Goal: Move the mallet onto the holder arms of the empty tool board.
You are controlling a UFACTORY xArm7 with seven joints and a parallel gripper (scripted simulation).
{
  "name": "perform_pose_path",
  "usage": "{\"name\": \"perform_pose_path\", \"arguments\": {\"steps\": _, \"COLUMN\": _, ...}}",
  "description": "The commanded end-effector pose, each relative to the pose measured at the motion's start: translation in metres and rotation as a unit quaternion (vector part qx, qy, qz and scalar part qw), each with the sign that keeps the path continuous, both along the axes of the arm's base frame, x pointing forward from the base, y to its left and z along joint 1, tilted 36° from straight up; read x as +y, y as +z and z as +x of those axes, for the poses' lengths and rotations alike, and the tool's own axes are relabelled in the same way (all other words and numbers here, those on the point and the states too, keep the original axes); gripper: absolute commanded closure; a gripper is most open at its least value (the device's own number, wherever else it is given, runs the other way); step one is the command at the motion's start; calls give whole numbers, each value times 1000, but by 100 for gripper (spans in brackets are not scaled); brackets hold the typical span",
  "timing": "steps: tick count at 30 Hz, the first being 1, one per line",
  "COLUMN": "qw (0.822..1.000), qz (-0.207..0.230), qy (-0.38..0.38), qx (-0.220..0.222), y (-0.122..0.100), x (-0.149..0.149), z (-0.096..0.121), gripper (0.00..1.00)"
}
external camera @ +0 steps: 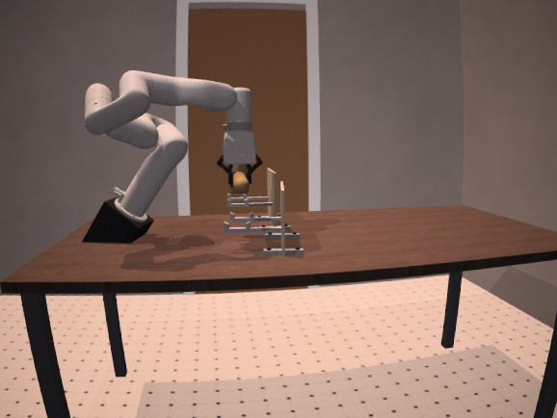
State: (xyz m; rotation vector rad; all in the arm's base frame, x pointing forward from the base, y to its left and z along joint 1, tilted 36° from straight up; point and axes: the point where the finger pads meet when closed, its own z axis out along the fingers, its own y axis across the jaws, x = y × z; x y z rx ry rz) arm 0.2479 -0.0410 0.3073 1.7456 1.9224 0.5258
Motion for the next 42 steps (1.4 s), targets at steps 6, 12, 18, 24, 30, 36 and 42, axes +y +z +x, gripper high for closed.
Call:
{"name": "perform_pose_path", "arguments": {"steps": 6, "qw": 999, "qz": 33, "qy": -43, "qx": -4, "y": 1, "x": -2, "z": 0, "gripper": 100}}
{"name": "perform_pose_path", "arguments": {"steps": 12, "qw": 998, "qz": 33, "qy": -45, "qx": -4, "y": -12, "x": -4, "z": 11, "gripper": 100}}
{"name": "perform_pose_path", "arguments": {"steps": 18, "qw": 998, "qz": 33, "qy": -45, "qx": -4, "y": -43, "x": -4, "z": 33, "gripper": 100}}
{"name": "perform_pose_path", "arguments": {"steps": 24, "qw": 998, "qz": 33, "qy": -44, "qx": -4, "y": -67, "x": -5, "z": 49, "gripper": 100}}
{"name": "perform_pose_path", "arguments": {"steps": 30, "qw": 998, "qz": 33, "qy": -44, "qx": -4, "y": -69, "x": -5, "z": 51, "gripper": 100}}
{"name": "perform_pose_path", "arguments": {"steps": 36, "qw": 998, "qz": 33, "qy": -44, "qx": -4, "y": -74, "x": -5, "z": 54, "gripper": 100}}
{"name": "perform_pose_path", "arguments": {"steps": 42, "qw": 998, "qz": 33, "qy": -43, "qx": -4, "y": -78, "x": -5, "z": 57, "gripper": 100}}
